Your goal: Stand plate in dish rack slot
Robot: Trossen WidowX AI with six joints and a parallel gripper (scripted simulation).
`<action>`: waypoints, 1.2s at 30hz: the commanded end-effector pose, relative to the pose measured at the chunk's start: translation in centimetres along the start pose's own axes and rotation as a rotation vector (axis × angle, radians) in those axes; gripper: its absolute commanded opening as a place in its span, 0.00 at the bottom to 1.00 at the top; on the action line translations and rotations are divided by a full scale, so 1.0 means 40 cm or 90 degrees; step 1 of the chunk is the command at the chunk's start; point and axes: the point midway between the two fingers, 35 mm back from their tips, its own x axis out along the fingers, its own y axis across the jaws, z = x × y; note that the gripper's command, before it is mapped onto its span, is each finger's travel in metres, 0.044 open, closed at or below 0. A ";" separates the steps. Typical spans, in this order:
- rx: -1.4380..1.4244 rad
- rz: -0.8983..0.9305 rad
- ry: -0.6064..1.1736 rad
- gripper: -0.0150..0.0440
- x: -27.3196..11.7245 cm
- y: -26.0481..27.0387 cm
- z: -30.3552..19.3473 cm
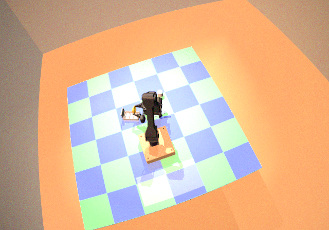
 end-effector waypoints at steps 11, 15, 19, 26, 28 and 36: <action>0.040 0.000 0.010 0.25 0.005 -0.003 -0.045; 0.039 0.000 0.011 0.25 0.007 -0.006 -0.054; 0.038 0.000 0.011 0.25 0.009 -0.008 -0.062; 0.037 0.001 0.012 0.25 0.013 -0.009 -0.070; 0.036 0.001 0.012 0.25 0.015 -0.009 -0.072; 0.034 0.001 0.013 0.25 0.020 -0.004 -0.074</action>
